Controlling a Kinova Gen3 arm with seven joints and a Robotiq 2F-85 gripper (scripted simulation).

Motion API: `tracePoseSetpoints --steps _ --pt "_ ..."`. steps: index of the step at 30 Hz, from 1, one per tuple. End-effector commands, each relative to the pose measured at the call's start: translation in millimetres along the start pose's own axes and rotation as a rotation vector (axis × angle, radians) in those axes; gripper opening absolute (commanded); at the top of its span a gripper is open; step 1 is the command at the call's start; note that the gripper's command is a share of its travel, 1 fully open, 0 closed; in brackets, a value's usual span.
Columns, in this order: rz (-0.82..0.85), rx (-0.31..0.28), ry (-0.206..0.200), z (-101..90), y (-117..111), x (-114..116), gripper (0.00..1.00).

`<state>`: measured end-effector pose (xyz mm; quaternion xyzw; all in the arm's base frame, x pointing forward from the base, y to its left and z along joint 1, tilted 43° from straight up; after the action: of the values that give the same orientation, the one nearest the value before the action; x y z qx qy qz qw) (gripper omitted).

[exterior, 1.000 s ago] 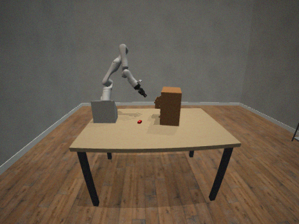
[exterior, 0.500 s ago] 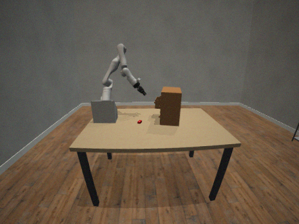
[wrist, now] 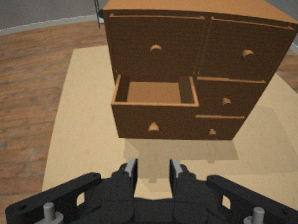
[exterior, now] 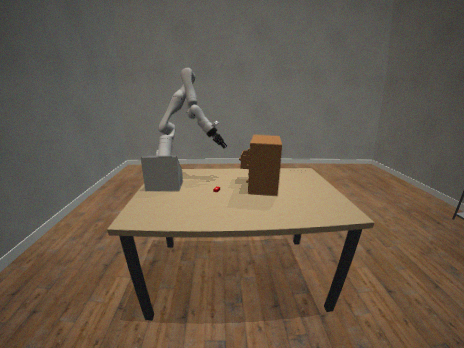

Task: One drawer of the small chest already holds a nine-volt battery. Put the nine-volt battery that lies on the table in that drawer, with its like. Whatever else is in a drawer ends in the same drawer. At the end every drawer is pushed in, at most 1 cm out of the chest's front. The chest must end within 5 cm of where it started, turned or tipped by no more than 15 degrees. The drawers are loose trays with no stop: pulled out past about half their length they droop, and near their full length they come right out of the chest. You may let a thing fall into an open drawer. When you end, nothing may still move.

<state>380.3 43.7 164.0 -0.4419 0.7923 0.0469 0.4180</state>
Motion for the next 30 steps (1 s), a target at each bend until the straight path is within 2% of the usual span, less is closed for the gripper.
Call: tracePoseSetpoints --steps 1,16,30 --pt "0.002 0.001 0.000 -1.3 -2.1 0.3 0.33" --pt "0.002 -0.048 0.006 -9.2 -3.6 0.3 0.33" --pt "0.004 -0.121 0.013 -19.8 -4.1 0.2 0.33"
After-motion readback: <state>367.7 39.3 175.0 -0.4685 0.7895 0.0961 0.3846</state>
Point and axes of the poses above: the point where the finger pads meet when closed, its own z axis out along the fingers, its own x axis across the jaws, y = z × x, the point moved 3 cm from there along -z, back along the fingers, and after that the axes turned 8 degrees about z, right-handed, at the moved point
